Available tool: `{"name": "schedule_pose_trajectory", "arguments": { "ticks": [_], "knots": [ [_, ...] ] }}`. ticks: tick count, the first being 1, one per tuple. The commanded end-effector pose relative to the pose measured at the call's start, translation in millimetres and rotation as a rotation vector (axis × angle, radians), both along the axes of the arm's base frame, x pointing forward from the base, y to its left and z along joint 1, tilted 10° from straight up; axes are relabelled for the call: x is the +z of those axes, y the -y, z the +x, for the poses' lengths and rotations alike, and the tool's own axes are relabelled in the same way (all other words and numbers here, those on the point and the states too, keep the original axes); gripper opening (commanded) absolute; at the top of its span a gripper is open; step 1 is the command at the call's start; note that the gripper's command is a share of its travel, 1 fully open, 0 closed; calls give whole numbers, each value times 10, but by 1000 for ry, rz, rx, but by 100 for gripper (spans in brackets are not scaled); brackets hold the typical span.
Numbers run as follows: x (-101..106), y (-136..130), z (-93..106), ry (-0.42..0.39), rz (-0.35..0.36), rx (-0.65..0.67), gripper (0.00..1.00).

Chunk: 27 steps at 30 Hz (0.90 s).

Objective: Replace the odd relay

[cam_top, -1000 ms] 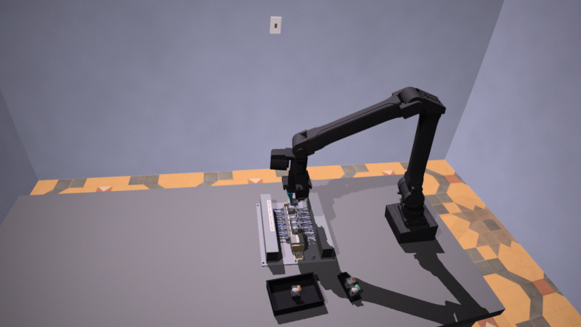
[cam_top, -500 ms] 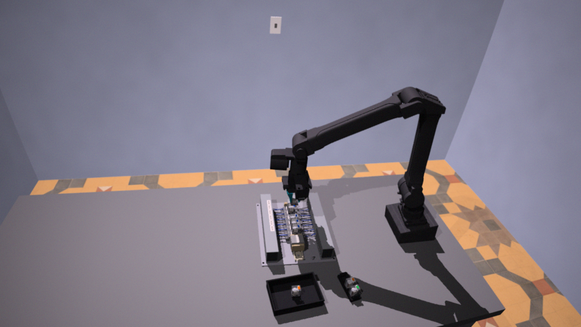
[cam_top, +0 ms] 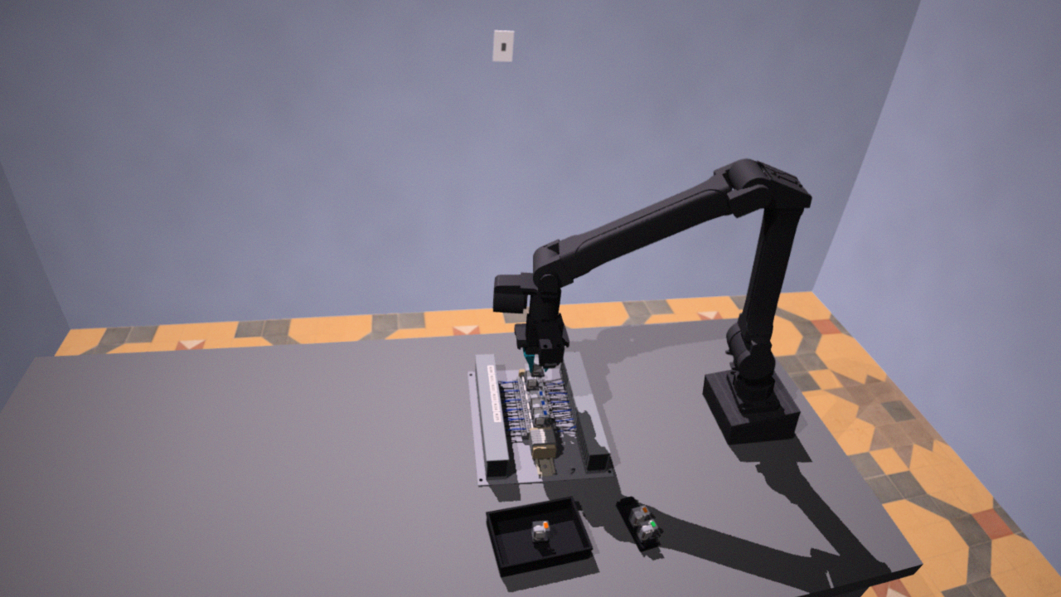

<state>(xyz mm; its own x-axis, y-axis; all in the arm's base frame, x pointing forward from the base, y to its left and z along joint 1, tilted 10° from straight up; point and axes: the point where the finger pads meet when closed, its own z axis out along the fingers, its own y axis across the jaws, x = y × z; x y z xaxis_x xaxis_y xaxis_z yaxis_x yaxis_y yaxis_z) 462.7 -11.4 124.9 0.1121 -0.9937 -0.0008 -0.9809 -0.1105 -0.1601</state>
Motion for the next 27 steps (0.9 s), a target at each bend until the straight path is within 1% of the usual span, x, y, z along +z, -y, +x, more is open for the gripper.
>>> {"name": "schedule_pose_trajectory", "arguments": {
  "ticks": [1,4,5,10,15,27],
  "knots": [
    [-33,58,82,15,5,-9,0],
    [-69,63,75,13,5,-7,0],
    [-52,64,87,18,4,-6,0],
    [128,59,181,63,2,-2,0],
    [217,55,224,84,1,-1,0],
    [259,52,236,94,1,-1,0]
  ]
}}
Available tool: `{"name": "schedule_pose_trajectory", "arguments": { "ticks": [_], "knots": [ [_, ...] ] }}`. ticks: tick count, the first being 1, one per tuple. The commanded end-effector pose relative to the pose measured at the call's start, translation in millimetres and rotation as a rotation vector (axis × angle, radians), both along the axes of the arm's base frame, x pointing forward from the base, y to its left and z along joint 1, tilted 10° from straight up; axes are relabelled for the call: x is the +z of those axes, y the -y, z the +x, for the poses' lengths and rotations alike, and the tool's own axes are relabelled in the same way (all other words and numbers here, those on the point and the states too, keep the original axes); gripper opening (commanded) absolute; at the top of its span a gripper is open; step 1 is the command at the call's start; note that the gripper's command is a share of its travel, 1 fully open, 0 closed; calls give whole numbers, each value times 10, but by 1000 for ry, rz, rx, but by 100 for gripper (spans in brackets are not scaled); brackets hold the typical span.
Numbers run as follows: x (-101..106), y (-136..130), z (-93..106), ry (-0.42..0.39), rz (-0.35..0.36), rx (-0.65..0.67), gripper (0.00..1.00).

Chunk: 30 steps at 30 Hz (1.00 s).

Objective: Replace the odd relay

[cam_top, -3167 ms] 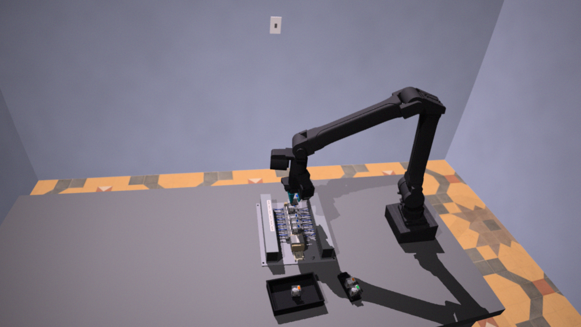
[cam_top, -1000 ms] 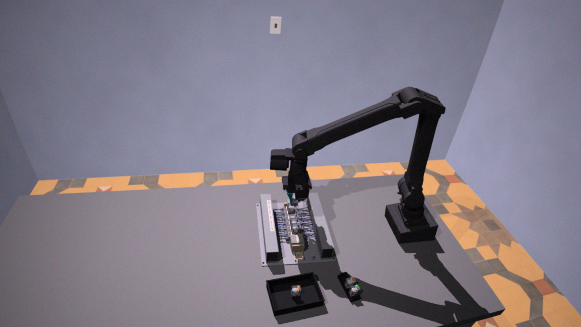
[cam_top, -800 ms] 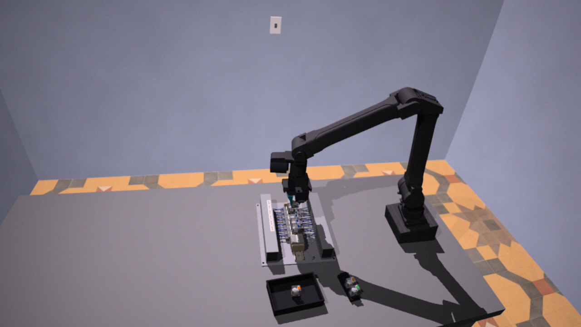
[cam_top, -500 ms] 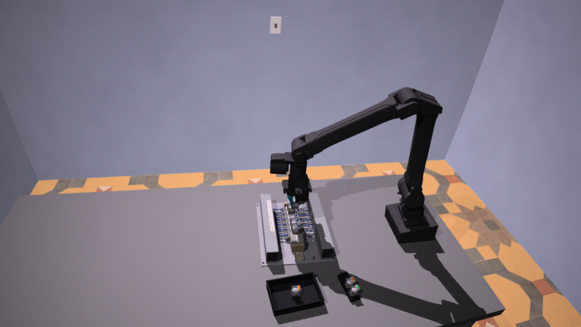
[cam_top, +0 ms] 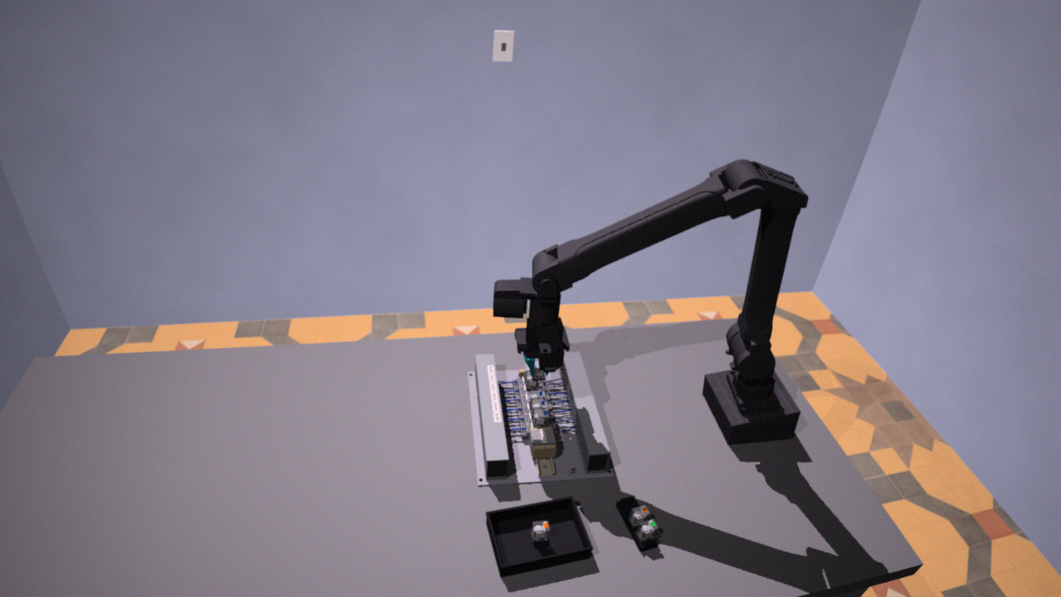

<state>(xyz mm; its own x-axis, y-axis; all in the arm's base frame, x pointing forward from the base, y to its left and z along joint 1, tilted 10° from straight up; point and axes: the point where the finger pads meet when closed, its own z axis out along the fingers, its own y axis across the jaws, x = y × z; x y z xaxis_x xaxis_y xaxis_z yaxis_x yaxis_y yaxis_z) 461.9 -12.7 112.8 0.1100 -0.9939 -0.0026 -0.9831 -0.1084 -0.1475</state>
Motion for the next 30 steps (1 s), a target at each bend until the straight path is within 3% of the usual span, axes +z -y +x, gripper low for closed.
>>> {"name": "schedule_pose_trajectory", "arguments": {
  "ticks": [1,18,30],
  "knots": [
    [379,38,244,107,1,1,0],
    [384,36,273,102,1,1,0],
    [183,28,151,38,4,1,0]
  ]
}}
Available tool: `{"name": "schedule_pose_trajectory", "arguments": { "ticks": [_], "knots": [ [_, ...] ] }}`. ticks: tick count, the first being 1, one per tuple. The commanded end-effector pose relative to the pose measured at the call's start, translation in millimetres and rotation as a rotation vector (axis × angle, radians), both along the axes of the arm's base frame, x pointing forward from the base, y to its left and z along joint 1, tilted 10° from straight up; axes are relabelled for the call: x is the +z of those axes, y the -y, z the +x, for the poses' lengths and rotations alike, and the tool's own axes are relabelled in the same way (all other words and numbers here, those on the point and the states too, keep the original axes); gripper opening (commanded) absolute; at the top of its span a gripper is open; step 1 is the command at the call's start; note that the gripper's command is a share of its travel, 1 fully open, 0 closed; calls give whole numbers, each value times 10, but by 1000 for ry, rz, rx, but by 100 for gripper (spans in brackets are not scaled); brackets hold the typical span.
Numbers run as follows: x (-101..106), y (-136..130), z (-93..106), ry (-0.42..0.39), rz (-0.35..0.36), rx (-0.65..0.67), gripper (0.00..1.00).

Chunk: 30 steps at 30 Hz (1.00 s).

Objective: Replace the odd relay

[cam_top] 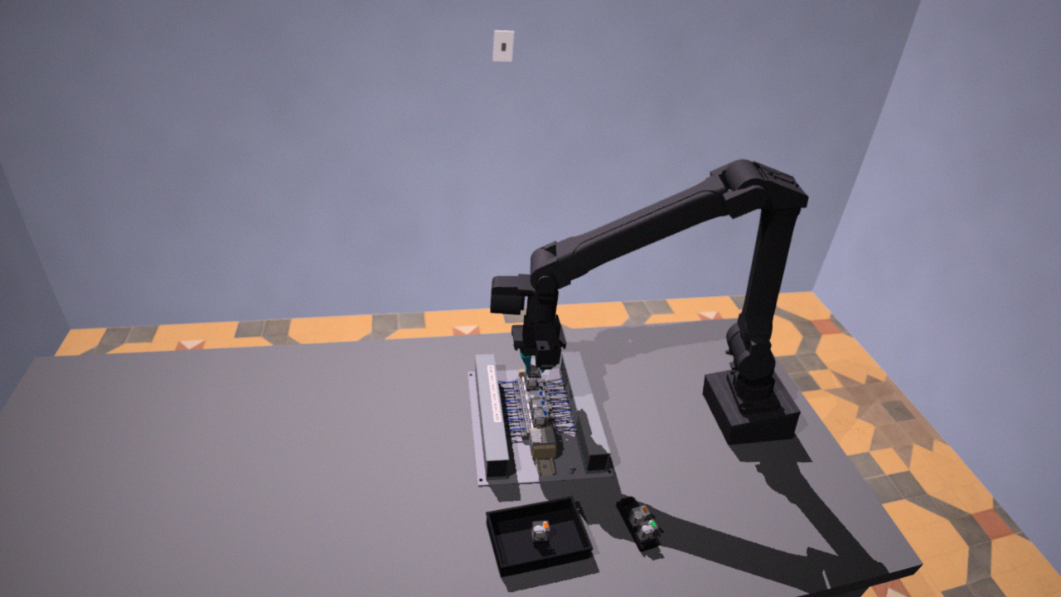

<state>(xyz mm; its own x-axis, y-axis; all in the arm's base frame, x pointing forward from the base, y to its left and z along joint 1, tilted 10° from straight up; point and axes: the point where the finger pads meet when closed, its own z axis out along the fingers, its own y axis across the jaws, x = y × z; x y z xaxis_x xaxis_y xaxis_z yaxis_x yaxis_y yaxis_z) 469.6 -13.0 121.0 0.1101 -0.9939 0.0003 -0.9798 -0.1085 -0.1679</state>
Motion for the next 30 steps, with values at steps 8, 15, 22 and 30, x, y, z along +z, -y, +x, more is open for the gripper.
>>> {"name": "schedule_pose_trajectory", "arguments": {
  "ticks": [8,15,22,30],
  "knots": [
    [33,22,18,-2,5,1,0],
    [47,23,34,1,5,1,0],
    [58,23,46,3,5,1,0],
    [61,23,49,4,5,1,0]
  ]
}}
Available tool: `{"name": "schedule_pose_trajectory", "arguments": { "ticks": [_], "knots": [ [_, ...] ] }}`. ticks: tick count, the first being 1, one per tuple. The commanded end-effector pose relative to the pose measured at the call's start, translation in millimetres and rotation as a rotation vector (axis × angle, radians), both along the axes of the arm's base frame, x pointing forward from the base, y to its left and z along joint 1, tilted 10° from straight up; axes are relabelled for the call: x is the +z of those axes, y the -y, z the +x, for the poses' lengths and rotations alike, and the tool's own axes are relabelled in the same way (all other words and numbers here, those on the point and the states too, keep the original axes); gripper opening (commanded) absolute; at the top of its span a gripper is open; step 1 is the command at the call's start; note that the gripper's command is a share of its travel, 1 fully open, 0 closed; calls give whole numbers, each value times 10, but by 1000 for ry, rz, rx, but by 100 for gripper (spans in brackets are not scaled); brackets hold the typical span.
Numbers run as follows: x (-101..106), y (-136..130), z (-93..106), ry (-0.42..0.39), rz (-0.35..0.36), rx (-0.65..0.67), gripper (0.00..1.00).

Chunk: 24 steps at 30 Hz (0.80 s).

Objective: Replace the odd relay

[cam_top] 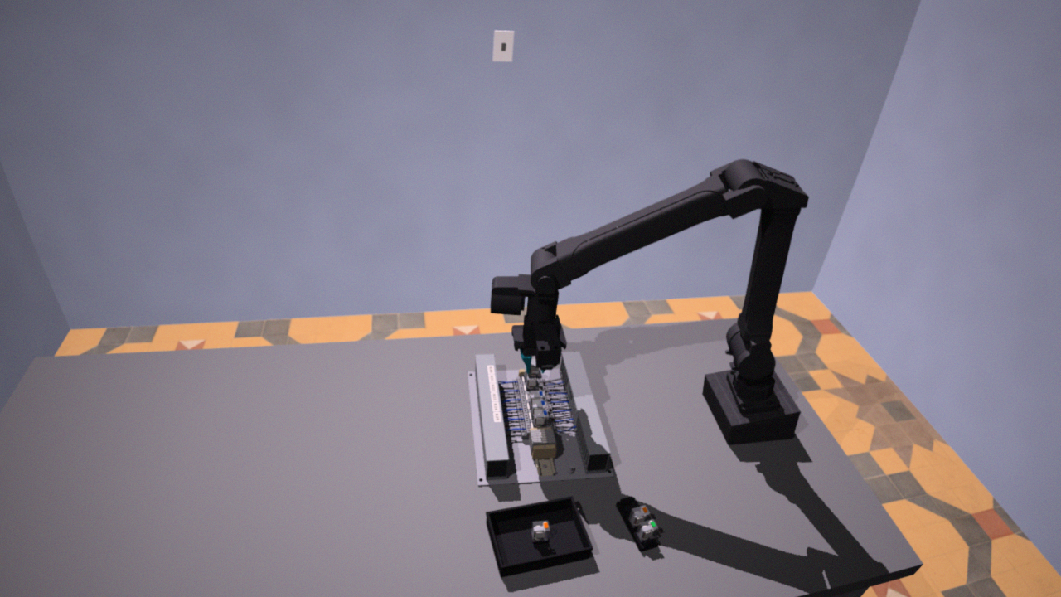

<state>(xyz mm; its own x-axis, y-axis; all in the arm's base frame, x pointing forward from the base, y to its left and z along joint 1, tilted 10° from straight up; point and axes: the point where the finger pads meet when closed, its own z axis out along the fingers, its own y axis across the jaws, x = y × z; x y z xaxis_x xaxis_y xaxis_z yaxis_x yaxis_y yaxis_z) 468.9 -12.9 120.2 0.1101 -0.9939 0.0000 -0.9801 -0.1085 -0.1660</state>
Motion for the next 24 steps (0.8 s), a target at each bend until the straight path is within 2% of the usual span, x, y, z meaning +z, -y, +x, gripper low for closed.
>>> {"name": "schedule_pose_trajectory", "arguments": {
  "ticks": [1,10,13,24],
  "knots": [
    [66,23,54,6,5,1,0],
    [56,18,2,24,4,1,0],
    [148,21,72,49,3,1,0],
    [279,24,167,83,2,1,0]
  ]
}}
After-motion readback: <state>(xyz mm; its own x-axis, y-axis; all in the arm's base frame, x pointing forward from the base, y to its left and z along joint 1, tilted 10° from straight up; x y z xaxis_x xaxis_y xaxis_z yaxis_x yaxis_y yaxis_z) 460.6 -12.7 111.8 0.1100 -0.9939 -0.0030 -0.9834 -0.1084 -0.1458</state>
